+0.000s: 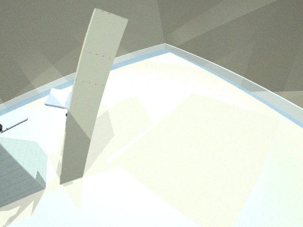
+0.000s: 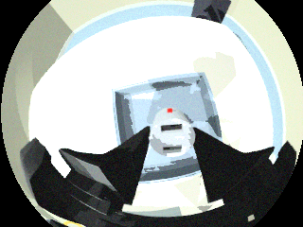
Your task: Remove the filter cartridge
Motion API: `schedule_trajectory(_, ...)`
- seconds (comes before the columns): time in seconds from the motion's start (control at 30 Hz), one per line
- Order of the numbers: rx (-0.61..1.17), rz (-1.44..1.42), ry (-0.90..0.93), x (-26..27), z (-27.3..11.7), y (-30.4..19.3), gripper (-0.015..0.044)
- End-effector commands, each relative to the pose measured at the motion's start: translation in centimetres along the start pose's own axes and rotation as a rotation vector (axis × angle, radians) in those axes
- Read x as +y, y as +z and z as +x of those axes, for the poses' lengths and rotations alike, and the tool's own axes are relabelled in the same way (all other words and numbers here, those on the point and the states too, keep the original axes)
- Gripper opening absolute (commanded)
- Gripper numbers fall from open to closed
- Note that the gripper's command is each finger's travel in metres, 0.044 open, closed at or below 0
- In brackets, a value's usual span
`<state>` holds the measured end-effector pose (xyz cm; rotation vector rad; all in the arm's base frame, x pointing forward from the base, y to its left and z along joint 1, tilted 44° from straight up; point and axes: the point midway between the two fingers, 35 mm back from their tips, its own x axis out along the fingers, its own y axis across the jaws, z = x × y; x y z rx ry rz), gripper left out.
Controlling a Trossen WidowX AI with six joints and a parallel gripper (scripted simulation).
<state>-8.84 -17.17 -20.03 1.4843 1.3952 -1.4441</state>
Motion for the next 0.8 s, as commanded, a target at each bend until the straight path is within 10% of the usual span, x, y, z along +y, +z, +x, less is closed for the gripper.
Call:
schedule_trajectory(0.0, -0.001, 0.001, 0.000, 0.0, 0.0, 0.1, 0.0236)
schedule_trajectory(0.27, -0.001, 0.001, 0.000, 0.0, 0.0, 0.1, 0.0440)
schedule_trajectory(0.77, -0.014, -0.002, -0.002, 0.0, -4.9, 3.3, 0.0440)
